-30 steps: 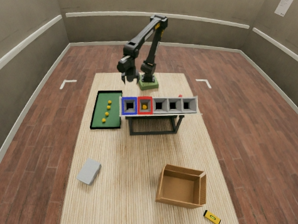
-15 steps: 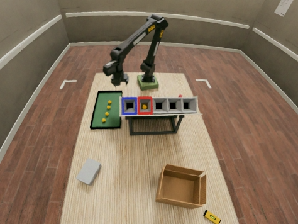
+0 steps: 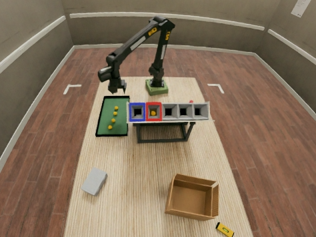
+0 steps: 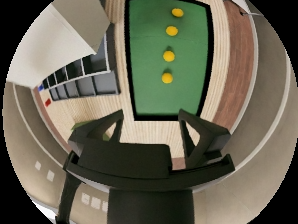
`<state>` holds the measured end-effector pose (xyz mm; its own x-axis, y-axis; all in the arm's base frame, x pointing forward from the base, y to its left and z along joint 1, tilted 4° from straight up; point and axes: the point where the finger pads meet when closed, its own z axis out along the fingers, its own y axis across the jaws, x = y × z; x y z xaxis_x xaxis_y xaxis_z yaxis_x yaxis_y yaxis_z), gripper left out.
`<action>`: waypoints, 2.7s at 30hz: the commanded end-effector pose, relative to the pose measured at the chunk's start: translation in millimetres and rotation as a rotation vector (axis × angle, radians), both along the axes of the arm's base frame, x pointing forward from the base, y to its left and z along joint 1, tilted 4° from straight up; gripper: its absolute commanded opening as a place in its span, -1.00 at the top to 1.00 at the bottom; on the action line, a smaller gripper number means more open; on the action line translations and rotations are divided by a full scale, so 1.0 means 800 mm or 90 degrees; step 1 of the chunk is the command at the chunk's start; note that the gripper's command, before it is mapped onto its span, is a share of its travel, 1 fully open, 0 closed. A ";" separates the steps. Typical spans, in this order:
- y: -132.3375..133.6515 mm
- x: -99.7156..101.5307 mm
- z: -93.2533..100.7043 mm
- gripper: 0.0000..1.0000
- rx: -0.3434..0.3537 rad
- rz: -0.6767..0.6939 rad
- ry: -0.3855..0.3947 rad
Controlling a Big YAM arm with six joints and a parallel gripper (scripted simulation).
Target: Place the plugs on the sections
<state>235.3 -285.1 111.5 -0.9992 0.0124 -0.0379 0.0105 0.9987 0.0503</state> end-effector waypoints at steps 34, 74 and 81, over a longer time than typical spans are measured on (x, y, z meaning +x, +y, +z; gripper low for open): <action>-0.047 0.011 0.013 -0.60 -0.009 0.008 -0.008; -0.047 0.011 0.012 -0.60 -0.032 0.013 -0.025; -0.049 0.011 0.014 -0.60 -0.024 0.013 -0.019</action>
